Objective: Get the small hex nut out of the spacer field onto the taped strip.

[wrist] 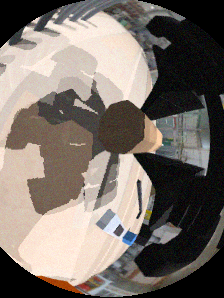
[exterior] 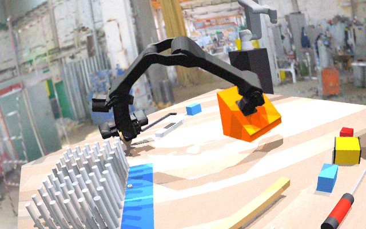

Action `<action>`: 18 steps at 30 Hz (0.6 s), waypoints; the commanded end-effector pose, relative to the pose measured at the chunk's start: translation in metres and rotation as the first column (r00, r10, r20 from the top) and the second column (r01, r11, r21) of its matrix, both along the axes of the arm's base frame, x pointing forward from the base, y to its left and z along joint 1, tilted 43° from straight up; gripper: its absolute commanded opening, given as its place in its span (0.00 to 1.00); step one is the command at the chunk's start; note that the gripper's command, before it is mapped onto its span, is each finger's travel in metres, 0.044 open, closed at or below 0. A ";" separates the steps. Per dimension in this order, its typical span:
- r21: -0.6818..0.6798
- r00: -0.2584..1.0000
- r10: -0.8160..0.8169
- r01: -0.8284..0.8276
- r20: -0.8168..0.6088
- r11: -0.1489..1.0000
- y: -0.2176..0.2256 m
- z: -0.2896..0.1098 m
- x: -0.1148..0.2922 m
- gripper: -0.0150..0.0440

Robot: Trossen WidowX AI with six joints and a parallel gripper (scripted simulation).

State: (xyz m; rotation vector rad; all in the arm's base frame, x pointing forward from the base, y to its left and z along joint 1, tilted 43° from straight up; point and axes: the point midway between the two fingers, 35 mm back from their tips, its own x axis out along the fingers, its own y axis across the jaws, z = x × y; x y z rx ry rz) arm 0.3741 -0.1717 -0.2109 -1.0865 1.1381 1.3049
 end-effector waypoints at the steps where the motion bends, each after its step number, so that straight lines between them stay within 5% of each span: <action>1: 0.003 1.000 -0.004 0.004 -0.004 1.000 0.005 -0.004 -0.002 0.25; 18: 0.004 1.000 -0.004 0.004 -0.005 1.000 0.018 -0.016 -0.007 0.25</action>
